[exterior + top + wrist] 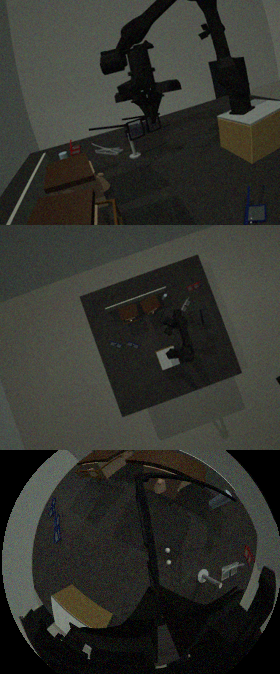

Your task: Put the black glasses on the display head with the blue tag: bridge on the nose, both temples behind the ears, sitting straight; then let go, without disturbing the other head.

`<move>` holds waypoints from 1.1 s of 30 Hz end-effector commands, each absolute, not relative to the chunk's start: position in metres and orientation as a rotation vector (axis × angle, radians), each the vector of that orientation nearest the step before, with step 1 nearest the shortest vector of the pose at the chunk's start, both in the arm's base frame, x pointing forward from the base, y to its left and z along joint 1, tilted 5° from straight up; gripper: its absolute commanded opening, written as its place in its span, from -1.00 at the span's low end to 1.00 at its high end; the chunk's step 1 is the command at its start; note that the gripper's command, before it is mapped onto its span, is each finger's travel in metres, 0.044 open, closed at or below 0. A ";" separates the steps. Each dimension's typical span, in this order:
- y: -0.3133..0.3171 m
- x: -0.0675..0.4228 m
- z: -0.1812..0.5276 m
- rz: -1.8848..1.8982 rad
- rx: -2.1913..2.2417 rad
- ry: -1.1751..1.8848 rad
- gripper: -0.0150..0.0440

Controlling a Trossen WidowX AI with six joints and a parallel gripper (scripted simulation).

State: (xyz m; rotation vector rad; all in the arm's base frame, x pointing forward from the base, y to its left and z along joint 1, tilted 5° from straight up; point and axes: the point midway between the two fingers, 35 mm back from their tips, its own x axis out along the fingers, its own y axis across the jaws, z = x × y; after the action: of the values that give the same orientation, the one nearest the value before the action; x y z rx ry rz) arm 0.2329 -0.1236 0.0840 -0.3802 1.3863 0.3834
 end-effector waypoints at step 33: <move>-0.209 0.207 0.130 0.812 -1.081 0.885 -0.49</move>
State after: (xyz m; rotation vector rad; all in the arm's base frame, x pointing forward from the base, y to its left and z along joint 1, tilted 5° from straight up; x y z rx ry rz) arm 0.2108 -0.2012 0.1248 -1.0037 0.9387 0.7906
